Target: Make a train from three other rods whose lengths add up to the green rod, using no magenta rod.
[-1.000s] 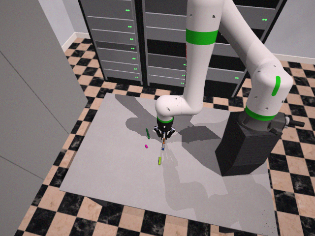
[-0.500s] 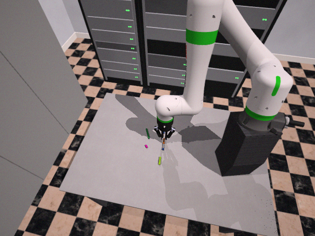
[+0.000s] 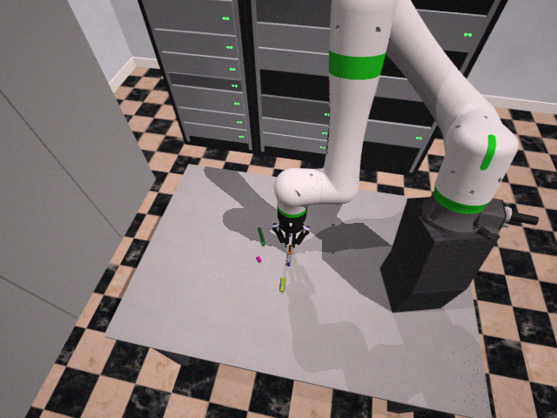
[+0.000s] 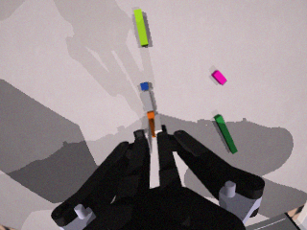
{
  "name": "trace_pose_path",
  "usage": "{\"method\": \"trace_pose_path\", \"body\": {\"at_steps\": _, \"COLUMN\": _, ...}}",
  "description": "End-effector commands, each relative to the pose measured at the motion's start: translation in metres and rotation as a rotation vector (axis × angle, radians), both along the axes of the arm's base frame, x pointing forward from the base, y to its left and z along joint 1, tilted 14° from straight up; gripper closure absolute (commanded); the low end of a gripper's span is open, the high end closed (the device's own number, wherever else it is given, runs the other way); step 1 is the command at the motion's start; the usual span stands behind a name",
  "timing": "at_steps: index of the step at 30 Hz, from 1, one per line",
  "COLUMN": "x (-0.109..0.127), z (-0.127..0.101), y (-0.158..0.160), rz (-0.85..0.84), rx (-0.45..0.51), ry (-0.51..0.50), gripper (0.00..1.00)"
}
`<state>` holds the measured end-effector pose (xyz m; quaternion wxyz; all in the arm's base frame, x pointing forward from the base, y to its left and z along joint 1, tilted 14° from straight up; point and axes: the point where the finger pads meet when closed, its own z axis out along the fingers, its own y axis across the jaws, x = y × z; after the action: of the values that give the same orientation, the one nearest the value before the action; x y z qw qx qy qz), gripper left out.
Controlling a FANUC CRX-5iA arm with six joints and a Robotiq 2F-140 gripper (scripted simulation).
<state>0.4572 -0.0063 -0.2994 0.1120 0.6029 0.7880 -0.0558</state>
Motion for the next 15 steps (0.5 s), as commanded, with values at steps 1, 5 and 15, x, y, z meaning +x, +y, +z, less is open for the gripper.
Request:
{"method": "trace_pose_path", "body": {"at_steps": 1, "x": 0.0001, "z": 0.0001, "y": 0.0001, "rz": 0.0, "rx": 0.0, "ry": 0.0, "gripper": 0.92}}
{"method": "trace_pose_path", "body": {"at_steps": 5, "x": 0.0001, "z": 0.0001, "y": 0.0001, "rz": 0.0, "rx": 0.0, "ry": 0.0, "gripper": 0.9}}
{"method": "trace_pose_path", "body": {"at_steps": 15, "x": 0.0001, "z": 0.0001, "y": 0.0001, "rz": 0.0, "rx": 0.0, "ry": 0.0, "gripper": 0.85}}
